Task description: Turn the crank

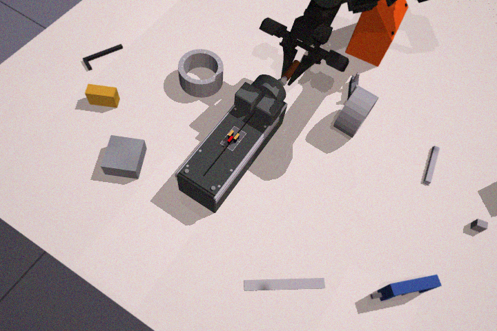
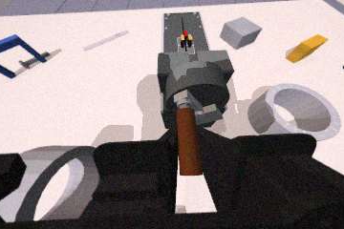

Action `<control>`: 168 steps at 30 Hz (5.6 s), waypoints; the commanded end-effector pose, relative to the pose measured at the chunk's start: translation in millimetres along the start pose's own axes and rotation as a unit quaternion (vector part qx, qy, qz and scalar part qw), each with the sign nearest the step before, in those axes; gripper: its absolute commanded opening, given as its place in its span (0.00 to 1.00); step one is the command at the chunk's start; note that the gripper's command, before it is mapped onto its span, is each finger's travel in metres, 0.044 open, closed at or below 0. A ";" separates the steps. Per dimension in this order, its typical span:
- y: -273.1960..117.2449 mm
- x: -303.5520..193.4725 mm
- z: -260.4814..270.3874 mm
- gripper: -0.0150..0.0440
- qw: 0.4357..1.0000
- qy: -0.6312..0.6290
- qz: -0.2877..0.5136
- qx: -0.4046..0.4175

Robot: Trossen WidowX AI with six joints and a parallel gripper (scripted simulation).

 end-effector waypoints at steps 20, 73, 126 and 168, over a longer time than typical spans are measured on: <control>-5.1 4.3 -15.6 0.25 1.000 0.003 -0.008 -0.007; 12.2 -12.0 -48.1 0.25 1.000 0.002 -0.008 -0.007; 41.4 -39.6 -19.0 0.25 1.000 0.004 -0.007 -0.005; 34.9 -33.9 6.1 0.25 1.000 0.005 -0.007 -0.005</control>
Point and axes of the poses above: the point midway between the two fingers, 35 mm back from their tips, its own y axis out along the fingers, its own z axis across the jaws, x = y × z, the point moved 3 cm from there along -y, back along the fingers, and after that the axes turned 2 degrees about y, right-handed, at the moved point
